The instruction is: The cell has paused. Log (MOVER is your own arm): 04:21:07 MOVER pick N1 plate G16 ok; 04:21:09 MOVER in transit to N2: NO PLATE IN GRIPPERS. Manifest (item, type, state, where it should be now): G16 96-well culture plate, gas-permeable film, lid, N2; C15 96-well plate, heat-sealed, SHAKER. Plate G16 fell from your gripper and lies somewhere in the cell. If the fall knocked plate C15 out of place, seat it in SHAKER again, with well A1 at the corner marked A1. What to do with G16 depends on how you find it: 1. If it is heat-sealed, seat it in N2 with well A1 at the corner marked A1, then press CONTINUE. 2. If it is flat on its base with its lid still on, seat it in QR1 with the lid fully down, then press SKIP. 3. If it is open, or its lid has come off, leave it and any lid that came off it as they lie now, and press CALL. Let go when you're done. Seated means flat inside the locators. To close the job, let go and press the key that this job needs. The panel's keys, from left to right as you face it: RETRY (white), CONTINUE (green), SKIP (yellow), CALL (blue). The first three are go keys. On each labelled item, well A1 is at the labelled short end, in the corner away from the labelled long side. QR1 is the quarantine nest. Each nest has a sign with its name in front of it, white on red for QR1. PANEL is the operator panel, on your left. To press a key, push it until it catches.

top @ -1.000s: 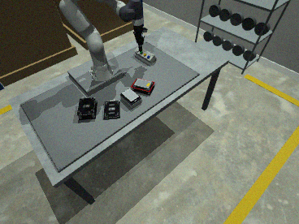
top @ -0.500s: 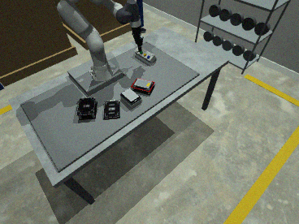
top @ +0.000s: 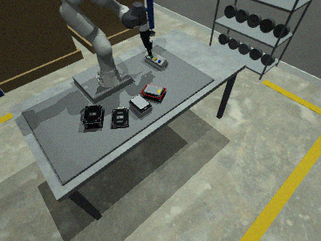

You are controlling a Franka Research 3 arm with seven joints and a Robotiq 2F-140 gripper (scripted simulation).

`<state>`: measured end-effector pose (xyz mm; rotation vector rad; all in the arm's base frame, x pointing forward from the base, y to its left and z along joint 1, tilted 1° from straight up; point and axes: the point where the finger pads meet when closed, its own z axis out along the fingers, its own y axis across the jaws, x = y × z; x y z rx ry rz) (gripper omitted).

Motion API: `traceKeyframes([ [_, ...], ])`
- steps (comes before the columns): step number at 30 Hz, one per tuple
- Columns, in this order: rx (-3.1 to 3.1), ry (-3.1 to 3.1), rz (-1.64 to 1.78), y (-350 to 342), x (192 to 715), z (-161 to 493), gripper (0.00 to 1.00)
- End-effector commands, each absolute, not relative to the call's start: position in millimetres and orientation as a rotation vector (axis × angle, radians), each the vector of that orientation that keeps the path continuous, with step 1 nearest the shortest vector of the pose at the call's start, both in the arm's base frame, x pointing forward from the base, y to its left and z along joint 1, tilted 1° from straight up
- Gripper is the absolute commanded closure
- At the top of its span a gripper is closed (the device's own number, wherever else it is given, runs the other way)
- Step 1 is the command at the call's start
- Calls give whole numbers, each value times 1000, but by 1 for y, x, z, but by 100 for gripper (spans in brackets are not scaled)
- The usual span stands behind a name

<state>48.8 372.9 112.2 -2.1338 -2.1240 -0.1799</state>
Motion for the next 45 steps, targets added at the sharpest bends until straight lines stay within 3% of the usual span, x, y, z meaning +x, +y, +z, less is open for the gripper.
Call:
traceKeyframes([
  [1,-2101,-2121,-220,378,50,115,90],
  [45,-2077,-2096,-264,375,50,112,90],
])
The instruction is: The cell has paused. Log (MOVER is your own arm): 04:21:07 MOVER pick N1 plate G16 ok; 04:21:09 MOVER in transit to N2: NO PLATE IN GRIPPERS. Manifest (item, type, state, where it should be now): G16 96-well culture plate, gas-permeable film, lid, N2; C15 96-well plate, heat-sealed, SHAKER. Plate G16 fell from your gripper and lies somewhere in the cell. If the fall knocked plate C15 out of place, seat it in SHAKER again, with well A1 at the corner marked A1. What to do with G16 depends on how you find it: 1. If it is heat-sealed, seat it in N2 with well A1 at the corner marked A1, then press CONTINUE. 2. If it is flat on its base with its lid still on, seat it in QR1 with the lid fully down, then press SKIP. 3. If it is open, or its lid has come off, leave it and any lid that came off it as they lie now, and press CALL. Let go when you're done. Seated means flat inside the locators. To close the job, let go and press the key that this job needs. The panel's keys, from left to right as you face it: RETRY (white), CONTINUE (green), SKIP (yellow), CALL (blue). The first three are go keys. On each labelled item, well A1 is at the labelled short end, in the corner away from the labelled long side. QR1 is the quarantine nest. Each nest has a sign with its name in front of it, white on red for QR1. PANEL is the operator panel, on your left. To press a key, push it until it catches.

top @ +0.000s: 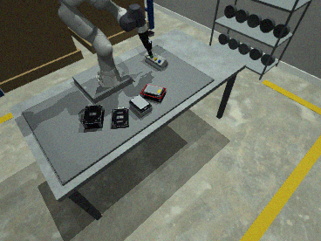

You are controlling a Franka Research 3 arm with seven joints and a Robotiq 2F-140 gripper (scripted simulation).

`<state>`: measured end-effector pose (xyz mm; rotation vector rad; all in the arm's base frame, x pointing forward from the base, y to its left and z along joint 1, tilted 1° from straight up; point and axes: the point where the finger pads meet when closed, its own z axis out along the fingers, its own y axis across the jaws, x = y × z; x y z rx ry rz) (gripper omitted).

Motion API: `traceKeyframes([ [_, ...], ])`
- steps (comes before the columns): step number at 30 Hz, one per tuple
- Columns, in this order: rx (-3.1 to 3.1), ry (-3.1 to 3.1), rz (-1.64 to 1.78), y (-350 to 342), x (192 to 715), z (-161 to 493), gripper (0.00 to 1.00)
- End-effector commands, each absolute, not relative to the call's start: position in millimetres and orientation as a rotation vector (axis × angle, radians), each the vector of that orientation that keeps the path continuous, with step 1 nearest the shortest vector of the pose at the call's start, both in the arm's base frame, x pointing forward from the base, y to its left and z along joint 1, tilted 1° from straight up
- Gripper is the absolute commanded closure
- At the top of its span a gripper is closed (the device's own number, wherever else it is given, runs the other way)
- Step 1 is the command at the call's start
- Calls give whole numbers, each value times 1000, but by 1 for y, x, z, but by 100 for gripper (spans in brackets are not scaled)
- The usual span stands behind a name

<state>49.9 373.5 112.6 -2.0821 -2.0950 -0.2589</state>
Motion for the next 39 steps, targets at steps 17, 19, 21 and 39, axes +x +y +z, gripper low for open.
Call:
traceKeyframes([
  [17,-2077,-2096,-264,384,50,96,90],
  [19,-2077,-2096,-264,386,50,93,90],
  [21,-2077,-2096,-264,387,50,90,90],
  [39,-2077,-2096,-264,399,50,71,90],
])
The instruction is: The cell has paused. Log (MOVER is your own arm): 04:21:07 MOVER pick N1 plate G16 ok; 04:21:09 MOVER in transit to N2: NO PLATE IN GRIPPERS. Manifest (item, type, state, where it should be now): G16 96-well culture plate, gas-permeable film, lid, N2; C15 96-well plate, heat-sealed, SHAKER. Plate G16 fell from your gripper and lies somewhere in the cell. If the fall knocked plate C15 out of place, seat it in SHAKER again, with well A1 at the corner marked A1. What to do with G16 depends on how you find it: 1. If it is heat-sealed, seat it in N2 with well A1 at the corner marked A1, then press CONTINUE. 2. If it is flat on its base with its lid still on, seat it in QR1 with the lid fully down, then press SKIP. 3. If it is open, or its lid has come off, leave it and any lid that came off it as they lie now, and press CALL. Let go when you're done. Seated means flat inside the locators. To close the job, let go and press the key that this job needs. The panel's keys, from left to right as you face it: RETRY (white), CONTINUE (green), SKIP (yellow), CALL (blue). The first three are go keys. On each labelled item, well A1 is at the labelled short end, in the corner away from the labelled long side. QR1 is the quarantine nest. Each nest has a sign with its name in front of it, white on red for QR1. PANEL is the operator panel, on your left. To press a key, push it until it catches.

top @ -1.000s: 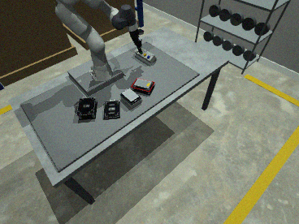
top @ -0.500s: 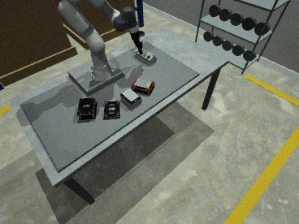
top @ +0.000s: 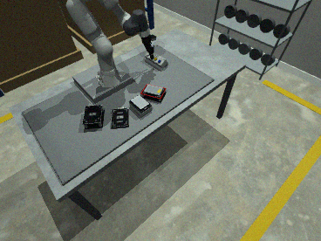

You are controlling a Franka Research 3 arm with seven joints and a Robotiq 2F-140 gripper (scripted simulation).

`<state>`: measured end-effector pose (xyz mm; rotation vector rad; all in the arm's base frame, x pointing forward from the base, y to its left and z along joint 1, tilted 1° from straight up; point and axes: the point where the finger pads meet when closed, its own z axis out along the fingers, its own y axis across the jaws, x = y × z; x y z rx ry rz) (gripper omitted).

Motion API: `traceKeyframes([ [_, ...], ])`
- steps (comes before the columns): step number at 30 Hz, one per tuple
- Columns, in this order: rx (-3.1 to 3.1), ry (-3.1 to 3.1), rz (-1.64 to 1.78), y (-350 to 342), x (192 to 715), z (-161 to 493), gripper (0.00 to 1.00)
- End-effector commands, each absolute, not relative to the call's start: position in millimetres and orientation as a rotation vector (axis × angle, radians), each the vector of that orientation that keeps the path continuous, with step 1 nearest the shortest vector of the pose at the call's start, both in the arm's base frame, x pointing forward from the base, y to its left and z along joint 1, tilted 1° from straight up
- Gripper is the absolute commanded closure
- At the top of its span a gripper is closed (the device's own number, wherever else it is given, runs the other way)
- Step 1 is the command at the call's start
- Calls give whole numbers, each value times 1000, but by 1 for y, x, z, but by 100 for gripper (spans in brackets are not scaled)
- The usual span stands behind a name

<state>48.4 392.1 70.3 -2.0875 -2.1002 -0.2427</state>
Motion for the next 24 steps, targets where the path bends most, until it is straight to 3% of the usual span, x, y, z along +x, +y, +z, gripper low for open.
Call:
traceKeyframes([
  [1,-2077,-2096,-264,399,50,70,90],
  [24,-2077,-2096,-264,401,50,66,90],
])
